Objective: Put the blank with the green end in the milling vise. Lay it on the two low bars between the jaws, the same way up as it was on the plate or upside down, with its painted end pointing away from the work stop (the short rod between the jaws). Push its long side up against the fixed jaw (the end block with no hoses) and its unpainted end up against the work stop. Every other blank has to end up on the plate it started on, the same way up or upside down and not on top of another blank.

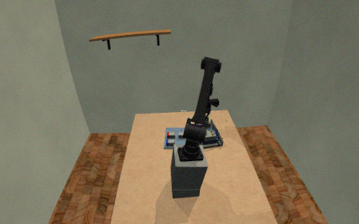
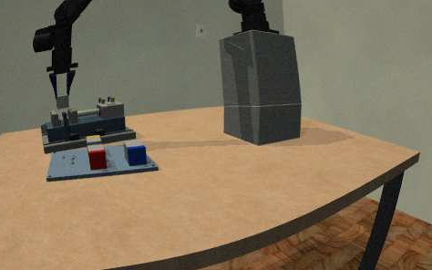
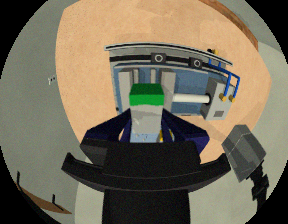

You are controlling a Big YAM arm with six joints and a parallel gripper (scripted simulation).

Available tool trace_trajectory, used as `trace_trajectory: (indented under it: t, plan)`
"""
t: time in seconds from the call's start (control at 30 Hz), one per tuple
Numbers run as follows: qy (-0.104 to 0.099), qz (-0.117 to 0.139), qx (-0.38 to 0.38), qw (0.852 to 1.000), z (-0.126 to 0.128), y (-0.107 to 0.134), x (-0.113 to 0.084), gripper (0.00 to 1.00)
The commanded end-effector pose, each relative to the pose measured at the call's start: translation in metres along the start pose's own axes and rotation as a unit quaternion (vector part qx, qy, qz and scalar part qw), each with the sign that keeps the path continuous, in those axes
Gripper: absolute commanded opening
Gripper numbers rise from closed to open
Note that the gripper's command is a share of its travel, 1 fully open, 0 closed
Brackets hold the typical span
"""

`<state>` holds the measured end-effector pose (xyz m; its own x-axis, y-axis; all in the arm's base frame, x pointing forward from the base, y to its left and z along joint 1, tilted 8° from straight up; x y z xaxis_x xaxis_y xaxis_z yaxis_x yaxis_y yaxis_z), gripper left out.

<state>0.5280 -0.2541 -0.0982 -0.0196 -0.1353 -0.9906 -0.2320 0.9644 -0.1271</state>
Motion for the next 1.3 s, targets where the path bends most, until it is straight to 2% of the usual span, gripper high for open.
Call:
trace_trajectory:
  t: [0.0, 0.17, 0.27, 1.27]
  plan:
    - [-0.018, -0.013, 0.001, 1.0, 0.0161, -0.0185, -0.0031, 0.0]
    - [-0.024, -0.017, 0.002, 1.0, 0.0187, -0.0209, -0.0082, 0.0]
    - [-0.02, -0.014, 0.001, 1.0, 0.0168, -0.0191, -0.0038, 0.0]
    - [-0.02, -0.014, 0.001, 1.0, 0.017, -0.0193, -0.0042, 0.0]
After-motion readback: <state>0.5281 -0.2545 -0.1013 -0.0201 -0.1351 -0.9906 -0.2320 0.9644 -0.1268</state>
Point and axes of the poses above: the point where the finger pads meet when closed, its own x axis out along the fingers, its own z axis across the jaws, y = z × x, the point moved 2 cm from there along -x, back along the fingers, and after that the axes turned 14 degrees about -x, right-handed, at the moved point
